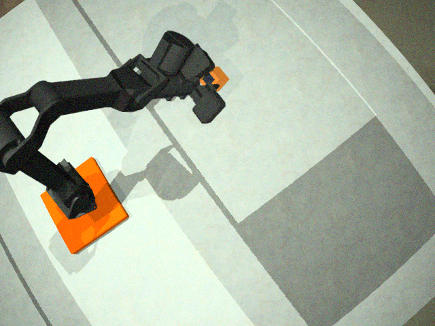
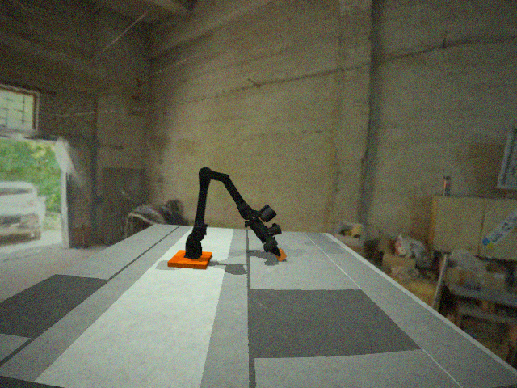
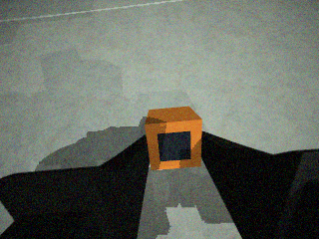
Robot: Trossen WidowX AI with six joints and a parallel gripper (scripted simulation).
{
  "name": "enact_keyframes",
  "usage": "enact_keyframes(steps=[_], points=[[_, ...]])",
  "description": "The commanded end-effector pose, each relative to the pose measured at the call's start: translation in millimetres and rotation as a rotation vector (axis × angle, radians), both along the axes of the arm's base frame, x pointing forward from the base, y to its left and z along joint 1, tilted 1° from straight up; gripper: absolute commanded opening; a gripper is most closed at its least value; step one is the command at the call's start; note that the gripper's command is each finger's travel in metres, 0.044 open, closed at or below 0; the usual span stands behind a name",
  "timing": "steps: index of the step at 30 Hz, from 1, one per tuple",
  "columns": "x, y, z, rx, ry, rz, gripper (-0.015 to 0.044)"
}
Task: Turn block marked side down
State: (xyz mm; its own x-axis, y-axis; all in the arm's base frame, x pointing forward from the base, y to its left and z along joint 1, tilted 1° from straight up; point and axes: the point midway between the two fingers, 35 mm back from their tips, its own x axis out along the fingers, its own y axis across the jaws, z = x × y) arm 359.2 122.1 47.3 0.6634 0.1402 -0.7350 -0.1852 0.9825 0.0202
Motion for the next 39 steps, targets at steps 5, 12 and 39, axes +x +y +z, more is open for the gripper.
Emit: enact_keyframes(steps=[5, 12, 39], points=[[0, 0, -9, 0.017, -0.128, -0.001, 0.0000], [-6, -2, -11, 0.039, -0.235, -0.006, 0.0000], [-14, -5, -7, 0.064, -0.346, -0.012, 0.0026]])
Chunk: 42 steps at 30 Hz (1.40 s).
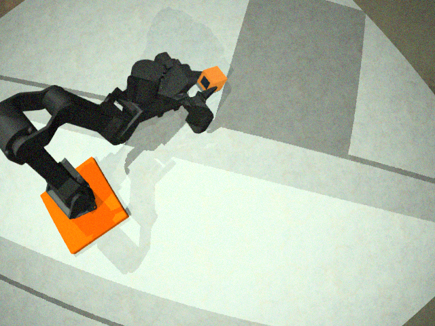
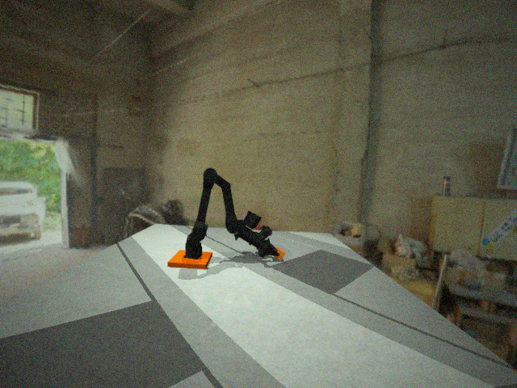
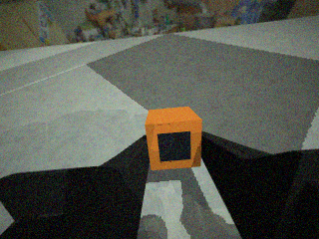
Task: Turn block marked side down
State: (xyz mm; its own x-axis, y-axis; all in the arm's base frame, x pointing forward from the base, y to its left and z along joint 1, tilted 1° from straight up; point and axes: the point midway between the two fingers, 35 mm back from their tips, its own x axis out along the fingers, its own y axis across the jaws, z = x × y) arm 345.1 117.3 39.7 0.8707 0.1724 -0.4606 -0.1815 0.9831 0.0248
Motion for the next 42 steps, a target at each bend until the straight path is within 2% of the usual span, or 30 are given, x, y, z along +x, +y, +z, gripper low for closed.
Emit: enact_keyframes(steps=[1, 16, 42], points=[[0.3, -0.5, 0.6, -0.004, -0.005, -0.002, 0.0053], [0.3, -0.5, 0.6, -0.004, -0.005, -0.002, 0.0440], [0.3, -0.5, 0.6, -0.004, -0.005, -0.002, 0.0440]])
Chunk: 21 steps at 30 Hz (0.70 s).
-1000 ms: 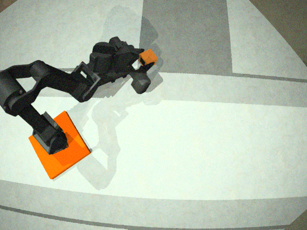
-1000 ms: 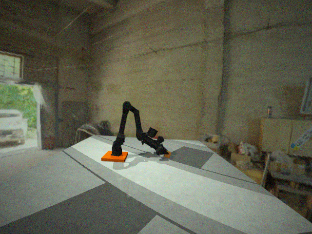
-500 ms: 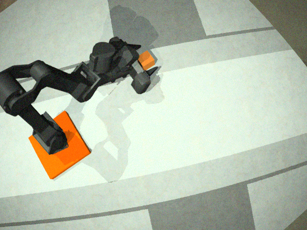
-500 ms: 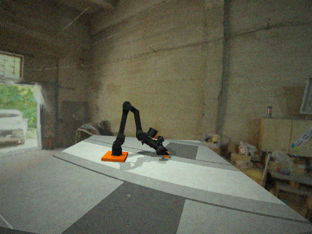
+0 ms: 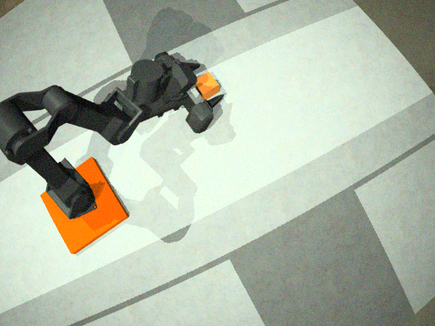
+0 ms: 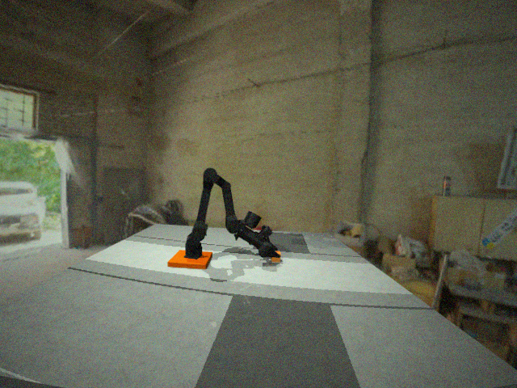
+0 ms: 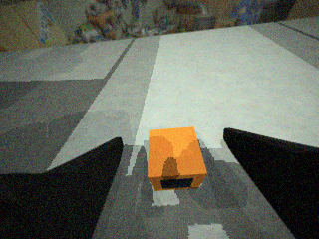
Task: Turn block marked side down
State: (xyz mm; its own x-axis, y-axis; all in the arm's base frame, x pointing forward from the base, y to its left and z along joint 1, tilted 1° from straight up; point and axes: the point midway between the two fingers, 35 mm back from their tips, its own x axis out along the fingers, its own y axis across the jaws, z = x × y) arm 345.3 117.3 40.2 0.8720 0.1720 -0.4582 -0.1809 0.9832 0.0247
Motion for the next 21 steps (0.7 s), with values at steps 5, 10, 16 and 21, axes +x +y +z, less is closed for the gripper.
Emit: enact_keyframes(steps=[5, 10, 16, 21], points=[[0, 0, 0, -0.005, -0.003, -0.001, 0.0440], [6, 2, 1, -0.017, 0.052, 0.003, 0.0440], [11, 5, 23, -0.063, 0.282, 0.012, 0.0440], [-3, 1, 61, -0.082, 0.442, 0.014, 0.0440]])
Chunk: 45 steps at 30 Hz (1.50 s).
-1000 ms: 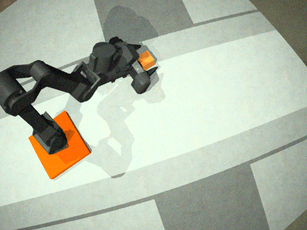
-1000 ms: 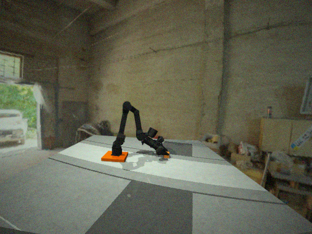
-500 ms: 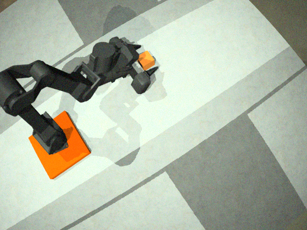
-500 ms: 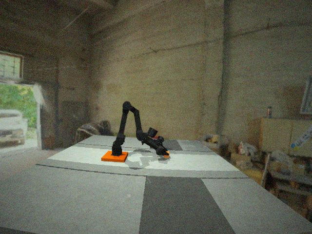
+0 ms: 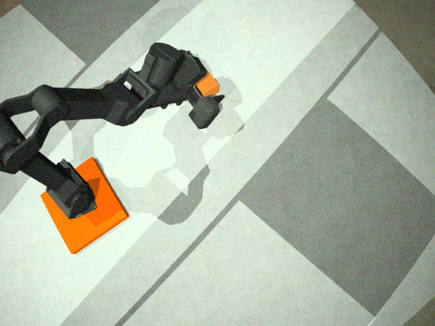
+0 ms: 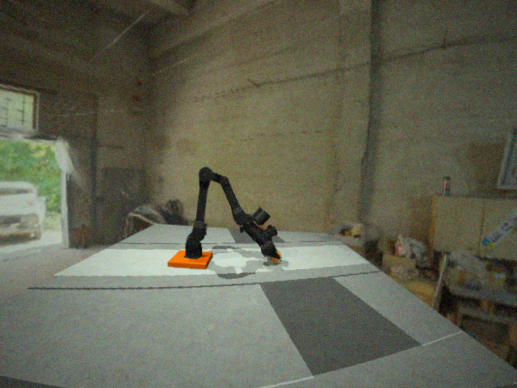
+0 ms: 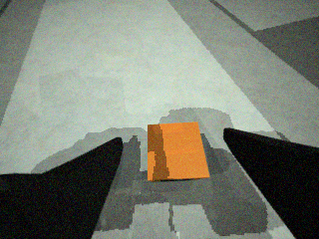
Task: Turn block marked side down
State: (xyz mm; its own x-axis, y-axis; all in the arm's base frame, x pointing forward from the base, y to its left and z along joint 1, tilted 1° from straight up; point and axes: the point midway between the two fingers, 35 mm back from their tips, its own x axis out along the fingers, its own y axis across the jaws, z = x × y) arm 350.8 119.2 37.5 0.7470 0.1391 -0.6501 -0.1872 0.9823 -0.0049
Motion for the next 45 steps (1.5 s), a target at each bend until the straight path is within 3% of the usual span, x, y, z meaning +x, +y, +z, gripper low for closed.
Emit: enact_keyframes(steps=[1, 24, 40, 45], points=[[-13, -3, 64, -0.019, 0.244, -0.002, 0.0440], [-25, -7, 74, -0.034, 0.319, -0.005, 0.0440], [9, -1, 94, -0.127, 0.798, -0.001, 0.0440], [11, 0, 95, -0.130, 0.818, -0.001, 0.0440]])
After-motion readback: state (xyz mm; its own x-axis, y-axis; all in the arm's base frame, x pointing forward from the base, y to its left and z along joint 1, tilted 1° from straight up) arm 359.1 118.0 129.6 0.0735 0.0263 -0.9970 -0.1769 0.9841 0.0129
